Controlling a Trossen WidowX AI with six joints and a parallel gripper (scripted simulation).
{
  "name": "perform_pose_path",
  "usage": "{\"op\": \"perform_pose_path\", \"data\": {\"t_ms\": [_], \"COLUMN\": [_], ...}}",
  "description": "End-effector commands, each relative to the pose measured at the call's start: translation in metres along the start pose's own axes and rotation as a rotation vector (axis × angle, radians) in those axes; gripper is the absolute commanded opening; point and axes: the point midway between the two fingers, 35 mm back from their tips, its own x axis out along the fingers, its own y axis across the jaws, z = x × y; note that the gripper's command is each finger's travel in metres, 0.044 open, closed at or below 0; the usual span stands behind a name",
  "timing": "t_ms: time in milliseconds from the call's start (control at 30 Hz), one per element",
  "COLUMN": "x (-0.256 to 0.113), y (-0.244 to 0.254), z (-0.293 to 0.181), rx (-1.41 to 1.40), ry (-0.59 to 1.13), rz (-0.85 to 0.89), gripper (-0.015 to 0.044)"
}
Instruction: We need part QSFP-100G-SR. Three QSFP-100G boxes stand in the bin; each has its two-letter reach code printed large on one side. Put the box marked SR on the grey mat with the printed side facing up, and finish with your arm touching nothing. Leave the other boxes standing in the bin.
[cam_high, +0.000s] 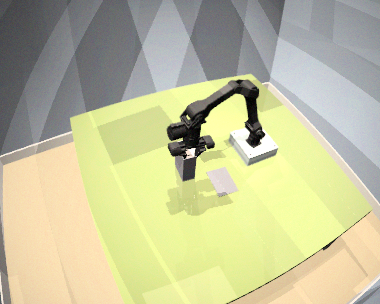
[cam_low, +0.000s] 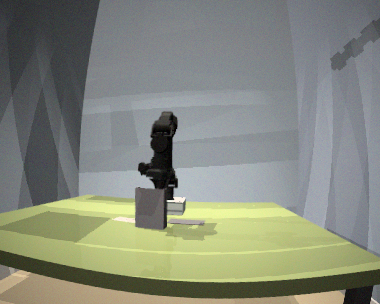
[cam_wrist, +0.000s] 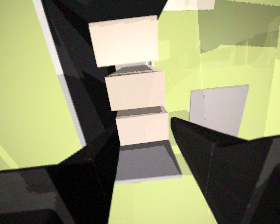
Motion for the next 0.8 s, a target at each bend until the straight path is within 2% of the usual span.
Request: {"op": "perform_pose_path", "data": {"t_ms": [0, 300, 433, 600, 767], "x": [0.0, 0.0, -0.037, -0.042, -0.065], "y": [0.002, 0.002, 0.0, 0.0, 0.001], "z": [0.0, 0.0, -0.001, -0.001, -0.001], "rx": [0.002, 0.002, 0.0, 0.0, 0.0], "ry": [0.0, 0.0, 0.002, 0.002, 0.002], "rz": [0.01, 0.01, 0.027, 0.028, 0.028], "gripper": [0.0237, 0.0237, 0.0237, 0.0237, 0.0237]}}
